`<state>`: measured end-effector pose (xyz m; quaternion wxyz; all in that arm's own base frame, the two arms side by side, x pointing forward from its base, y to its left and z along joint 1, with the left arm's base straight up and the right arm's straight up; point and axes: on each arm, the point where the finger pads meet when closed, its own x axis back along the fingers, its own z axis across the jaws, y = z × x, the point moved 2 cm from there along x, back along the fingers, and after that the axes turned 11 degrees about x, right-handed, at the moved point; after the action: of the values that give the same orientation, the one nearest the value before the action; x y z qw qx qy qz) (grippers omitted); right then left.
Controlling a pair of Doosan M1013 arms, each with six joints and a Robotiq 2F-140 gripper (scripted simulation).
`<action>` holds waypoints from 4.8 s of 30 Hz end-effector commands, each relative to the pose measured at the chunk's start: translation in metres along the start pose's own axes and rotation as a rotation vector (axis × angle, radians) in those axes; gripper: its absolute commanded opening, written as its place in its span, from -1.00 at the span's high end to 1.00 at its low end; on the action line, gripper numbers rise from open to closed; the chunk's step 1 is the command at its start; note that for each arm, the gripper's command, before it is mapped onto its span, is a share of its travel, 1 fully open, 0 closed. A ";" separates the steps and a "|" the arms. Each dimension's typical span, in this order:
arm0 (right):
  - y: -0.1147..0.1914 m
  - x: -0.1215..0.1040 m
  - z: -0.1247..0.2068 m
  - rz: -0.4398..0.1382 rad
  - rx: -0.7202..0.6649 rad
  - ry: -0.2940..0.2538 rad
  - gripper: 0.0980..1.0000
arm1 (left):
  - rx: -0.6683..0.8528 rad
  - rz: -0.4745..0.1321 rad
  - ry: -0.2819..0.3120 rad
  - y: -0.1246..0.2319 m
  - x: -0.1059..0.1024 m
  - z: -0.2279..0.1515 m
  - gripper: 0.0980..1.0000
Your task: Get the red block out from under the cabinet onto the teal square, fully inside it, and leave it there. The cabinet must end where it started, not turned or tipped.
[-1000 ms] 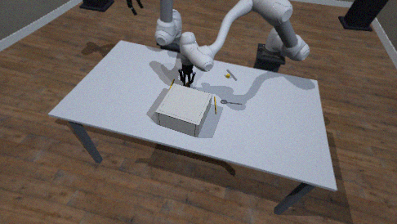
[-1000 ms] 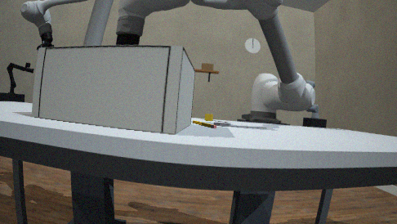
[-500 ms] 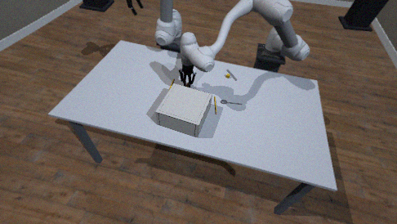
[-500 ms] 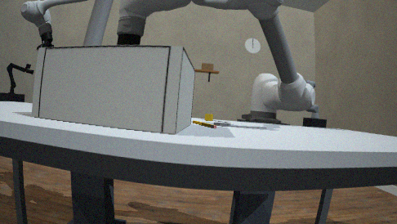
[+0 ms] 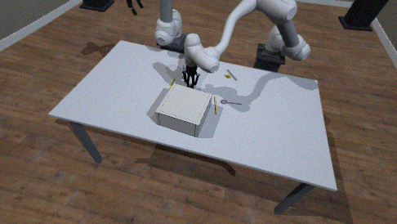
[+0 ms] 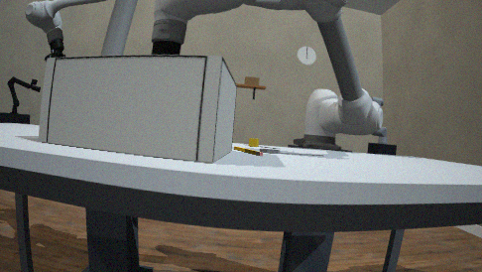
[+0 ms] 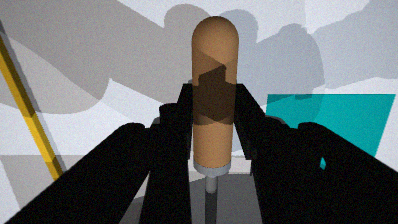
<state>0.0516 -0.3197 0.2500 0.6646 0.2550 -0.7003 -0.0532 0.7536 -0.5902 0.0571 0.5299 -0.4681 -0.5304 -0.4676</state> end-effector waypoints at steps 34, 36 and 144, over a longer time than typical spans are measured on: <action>0.002 0.000 0.002 0.004 -0.005 0.007 -1.00 | -0.001 -0.002 0.000 0.008 0.002 0.047 1.00; 0.002 0.000 0.002 0.004 -0.005 0.007 -1.00 | -0.001 -0.002 0.000 0.008 0.002 0.047 1.00; 0.002 0.000 0.002 0.004 -0.005 0.007 -1.00 | 0.003 -0.004 -0.002 -0.178 0.002 0.081 1.00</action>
<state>0.0516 -0.3197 0.2500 0.6646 0.2550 -0.7003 -0.0531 0.5746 -0.5330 0.0571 0.5307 -0.4674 -0.5309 -0.4670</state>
